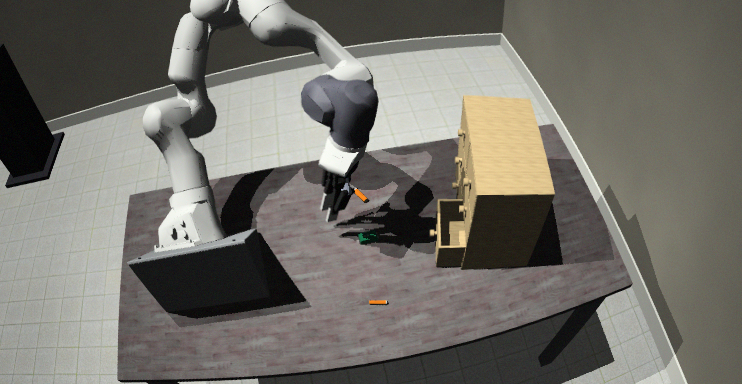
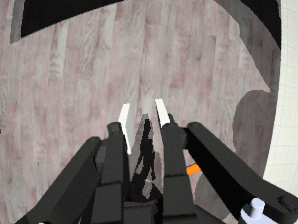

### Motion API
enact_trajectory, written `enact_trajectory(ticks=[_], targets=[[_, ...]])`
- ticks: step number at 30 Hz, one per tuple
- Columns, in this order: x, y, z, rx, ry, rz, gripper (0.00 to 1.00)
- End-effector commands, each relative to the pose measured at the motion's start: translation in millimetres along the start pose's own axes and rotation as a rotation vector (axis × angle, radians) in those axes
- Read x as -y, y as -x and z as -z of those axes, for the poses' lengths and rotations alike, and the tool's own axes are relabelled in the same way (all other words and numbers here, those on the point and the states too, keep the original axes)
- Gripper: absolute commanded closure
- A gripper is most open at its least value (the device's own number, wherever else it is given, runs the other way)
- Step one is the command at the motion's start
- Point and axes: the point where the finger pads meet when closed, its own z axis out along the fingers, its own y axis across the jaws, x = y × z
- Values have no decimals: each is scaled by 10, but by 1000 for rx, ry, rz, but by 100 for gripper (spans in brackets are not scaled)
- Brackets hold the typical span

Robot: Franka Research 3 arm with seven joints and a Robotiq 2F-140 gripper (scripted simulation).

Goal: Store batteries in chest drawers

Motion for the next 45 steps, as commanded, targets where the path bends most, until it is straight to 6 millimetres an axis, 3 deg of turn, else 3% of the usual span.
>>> enact_trajectory(ticks=[1, 4, 5, 13, 14, 18, 19, 23, 24, 27, 28, 45], targets=[[-7, 53, 7, 17, -6, -231, 80], [-7, 53, 7, 17, -6, -231, 80], [-39, 128, 21, 33, -17, -350, 80], [-75, 207, 38, 52, -25, -461, 80], [-116, 288, 58, 72, -30, -561, 80], [-116, 288, 58, 73, -30, -565, 80], [-162, 369, 79, 94, -32, -662, 80], [-162, 369, 79, 94, -32, -662, 80], [-210, 449, 101, 116, -31, -752, 80], [-210, 449, 101, 116, -31, -752, 80], [-261, 528, 122, 137, -27, -835, 80], [-467, 799, 200, 209, 7, -1096, 80]])
